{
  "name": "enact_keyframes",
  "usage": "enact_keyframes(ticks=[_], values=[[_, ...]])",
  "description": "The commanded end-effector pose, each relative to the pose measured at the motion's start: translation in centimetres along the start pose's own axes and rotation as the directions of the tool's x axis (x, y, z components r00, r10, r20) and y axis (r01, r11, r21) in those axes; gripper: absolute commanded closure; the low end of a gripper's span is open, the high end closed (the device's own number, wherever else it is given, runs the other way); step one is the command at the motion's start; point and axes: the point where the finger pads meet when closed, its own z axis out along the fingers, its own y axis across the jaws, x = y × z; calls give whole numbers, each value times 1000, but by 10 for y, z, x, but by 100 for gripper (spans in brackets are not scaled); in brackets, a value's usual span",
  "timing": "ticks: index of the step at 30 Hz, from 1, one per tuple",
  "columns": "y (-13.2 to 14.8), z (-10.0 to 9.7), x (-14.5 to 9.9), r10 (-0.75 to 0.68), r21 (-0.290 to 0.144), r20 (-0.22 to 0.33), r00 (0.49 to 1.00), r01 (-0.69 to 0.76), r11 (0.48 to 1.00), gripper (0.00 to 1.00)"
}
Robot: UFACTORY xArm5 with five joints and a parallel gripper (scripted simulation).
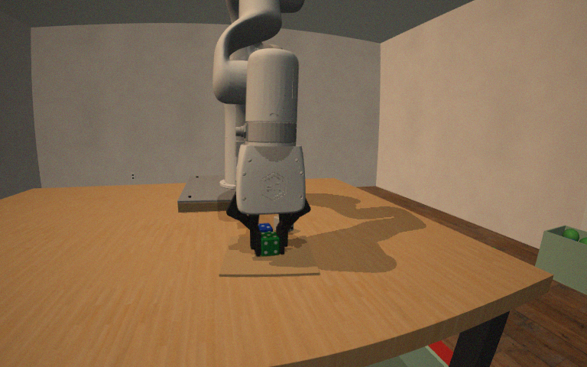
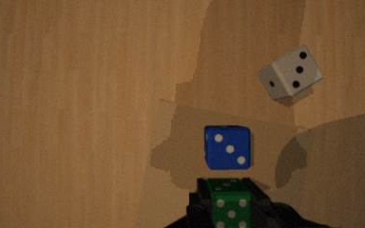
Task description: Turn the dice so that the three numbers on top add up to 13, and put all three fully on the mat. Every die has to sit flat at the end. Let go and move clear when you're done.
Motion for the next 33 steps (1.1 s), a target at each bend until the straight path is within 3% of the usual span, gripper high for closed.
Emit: enact_keyframes(ticks=[1, 8, 18, 33], values=[[0, -1, -1, 0, 0, 3, 1000, 0, 1000, 73], [0, -1, -1, 0, 0, 3, 1000, 0, 1000, 69], [0, -1, -1, 0, 0, 3, 1000, 0, 1000, 53], [0, -4, -1, 0, 0, 3, 1000, 0, 1000, 53]])
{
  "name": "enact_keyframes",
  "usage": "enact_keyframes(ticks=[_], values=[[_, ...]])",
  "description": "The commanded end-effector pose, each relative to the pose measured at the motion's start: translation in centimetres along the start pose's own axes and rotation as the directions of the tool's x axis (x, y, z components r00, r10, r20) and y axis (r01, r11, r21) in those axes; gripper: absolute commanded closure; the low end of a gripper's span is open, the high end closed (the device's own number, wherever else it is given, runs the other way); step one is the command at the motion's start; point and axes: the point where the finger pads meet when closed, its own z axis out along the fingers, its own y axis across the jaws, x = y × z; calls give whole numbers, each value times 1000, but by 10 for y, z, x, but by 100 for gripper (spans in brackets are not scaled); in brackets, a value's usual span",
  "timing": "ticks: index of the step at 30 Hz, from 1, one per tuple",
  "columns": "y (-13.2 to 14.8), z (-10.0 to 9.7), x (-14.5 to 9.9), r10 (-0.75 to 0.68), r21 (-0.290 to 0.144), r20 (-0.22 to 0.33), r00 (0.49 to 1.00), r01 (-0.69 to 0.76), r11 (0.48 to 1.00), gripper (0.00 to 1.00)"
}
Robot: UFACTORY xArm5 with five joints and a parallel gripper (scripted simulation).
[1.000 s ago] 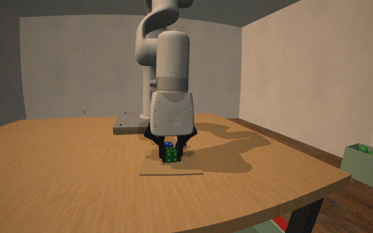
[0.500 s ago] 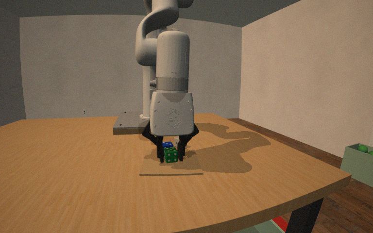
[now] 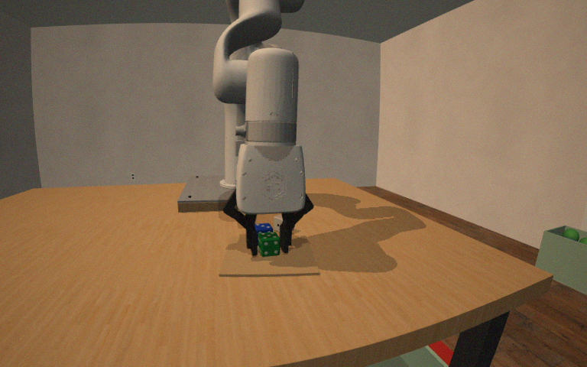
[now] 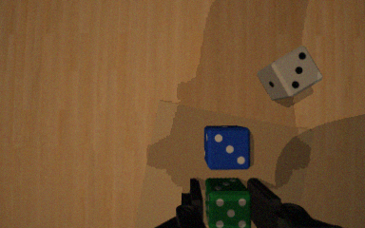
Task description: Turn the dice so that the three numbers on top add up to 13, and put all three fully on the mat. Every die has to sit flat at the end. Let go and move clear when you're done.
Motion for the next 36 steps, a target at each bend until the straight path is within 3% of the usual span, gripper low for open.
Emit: enact_keyframes(ticks=[1, 7, 9, 20, 29, 30, 36], values=[[0, -6, -2, 0, 0, 4, 1000, 0, 1000, 53], [0, -29, -1, 0, 0, 4, 1000, 0, 1000, 53], [0, -29, -1, 0, 0, 4, 1000, 0, 1000, 53], [-1, -83, -1, 0, 0, 4, 1000, 0, 1000, 53], [-2, -90, -1, 0, 0, 4, 1000, 0, 1000, 53], [-2, -90, -1, 0, 0, 4, 1000, 0, 1000, 0], [-2, -90, -1, 0, 0, 4, 1000, 0, 1000, 0]])
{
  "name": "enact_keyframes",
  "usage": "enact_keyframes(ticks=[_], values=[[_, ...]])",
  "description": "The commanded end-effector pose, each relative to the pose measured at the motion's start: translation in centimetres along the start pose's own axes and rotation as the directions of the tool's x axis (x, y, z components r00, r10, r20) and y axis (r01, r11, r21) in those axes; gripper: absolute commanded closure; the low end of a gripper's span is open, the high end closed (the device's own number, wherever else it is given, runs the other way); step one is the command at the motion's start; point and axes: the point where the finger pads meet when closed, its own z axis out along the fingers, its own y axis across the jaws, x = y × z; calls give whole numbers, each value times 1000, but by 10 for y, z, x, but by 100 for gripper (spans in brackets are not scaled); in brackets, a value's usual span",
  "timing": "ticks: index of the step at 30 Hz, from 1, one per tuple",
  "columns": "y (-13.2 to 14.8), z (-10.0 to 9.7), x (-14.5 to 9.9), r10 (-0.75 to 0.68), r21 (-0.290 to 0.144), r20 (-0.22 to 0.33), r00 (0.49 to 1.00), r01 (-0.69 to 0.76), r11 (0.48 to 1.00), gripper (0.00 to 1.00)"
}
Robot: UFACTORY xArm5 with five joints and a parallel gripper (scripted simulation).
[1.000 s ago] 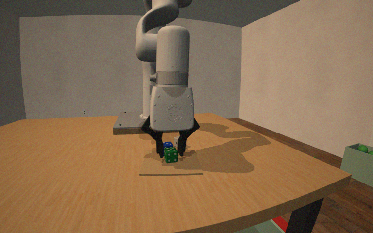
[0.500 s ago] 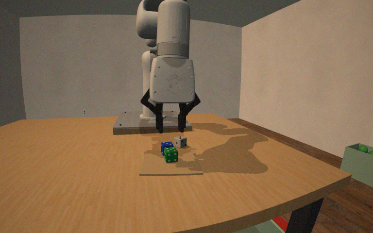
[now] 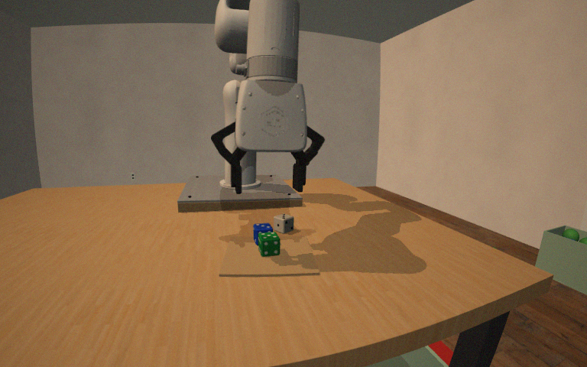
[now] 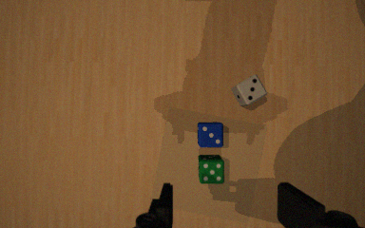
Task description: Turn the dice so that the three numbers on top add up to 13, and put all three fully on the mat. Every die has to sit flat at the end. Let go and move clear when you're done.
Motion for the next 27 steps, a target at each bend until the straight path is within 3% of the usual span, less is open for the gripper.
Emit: enact_keyframes(ticks=[1, 17, 27], values=[[0, -2, -1, 0, 0, 4, 1000, 0, 1000, 0], [0, -2, -1, 6, 0, 4, 1000, -6, 1000, 0], [3, -2, 4, 139, -1, 4, 990, -139, 990, 0]])
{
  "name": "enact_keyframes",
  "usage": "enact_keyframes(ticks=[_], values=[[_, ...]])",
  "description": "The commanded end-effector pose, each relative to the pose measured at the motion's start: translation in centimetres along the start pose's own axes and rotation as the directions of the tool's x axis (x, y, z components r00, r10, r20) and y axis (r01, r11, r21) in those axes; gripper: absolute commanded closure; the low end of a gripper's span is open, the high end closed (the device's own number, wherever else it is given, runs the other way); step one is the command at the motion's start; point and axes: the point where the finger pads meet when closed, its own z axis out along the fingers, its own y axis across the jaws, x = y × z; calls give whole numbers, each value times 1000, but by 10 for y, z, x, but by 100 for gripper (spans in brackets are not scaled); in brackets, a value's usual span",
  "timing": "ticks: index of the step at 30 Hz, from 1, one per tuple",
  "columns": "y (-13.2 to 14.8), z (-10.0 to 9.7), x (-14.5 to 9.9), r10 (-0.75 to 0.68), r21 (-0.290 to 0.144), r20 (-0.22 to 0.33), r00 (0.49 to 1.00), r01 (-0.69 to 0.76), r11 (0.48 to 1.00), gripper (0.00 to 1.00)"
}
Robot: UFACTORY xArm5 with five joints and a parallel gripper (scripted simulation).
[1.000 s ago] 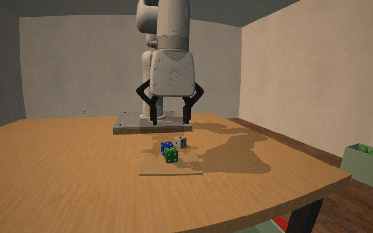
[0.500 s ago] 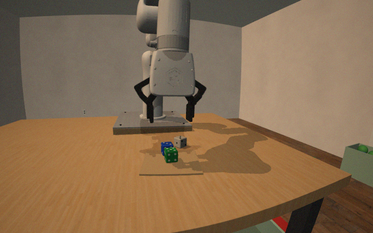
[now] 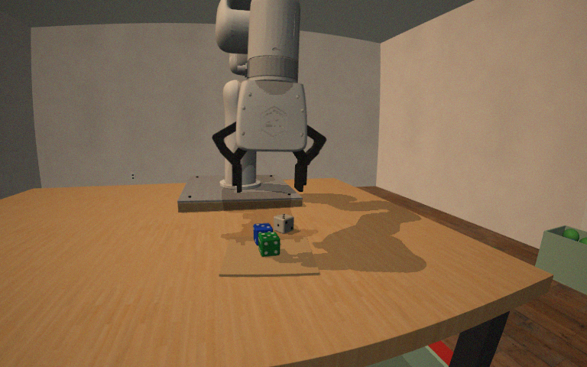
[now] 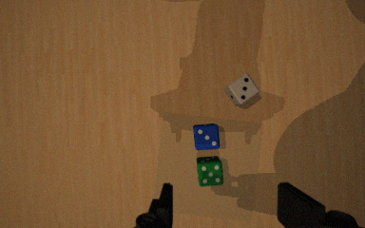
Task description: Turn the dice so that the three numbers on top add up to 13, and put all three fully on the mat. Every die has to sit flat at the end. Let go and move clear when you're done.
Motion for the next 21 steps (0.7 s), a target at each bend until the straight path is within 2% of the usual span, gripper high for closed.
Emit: enact_keyframes(ticks=[1, 5, 6, 10, 11, 12, 14, 16, 17, 21], values=[[2, -1, 2, 95, -1, 4, 995, -95, 995, 0], [6, -2, 9, 262, -2, 4, 965, -262, 965, 0], [6, -2, 9, 262, -2, 4, 965, -262, 965, 0], [9, -2, 16, 418, -3, 3, 909, -418, 909, 0], [9, -2, 16, 419, -3, 3, 908, -419, 908, 0], [10, -2, 18, 474, -3, 3, 880, -474, 880, 0], [10, -2, 18, 474, -3, 3, 880, -474, 880, 0], [13, -2, 23, 582, -4, 3, 813, -582, 813, 0], [13, -2, 24, 586, -4, 3, 810, -586, 810, 0], [15, -1, 29, 696, -4, 2, 719, -695, 719, 0]])
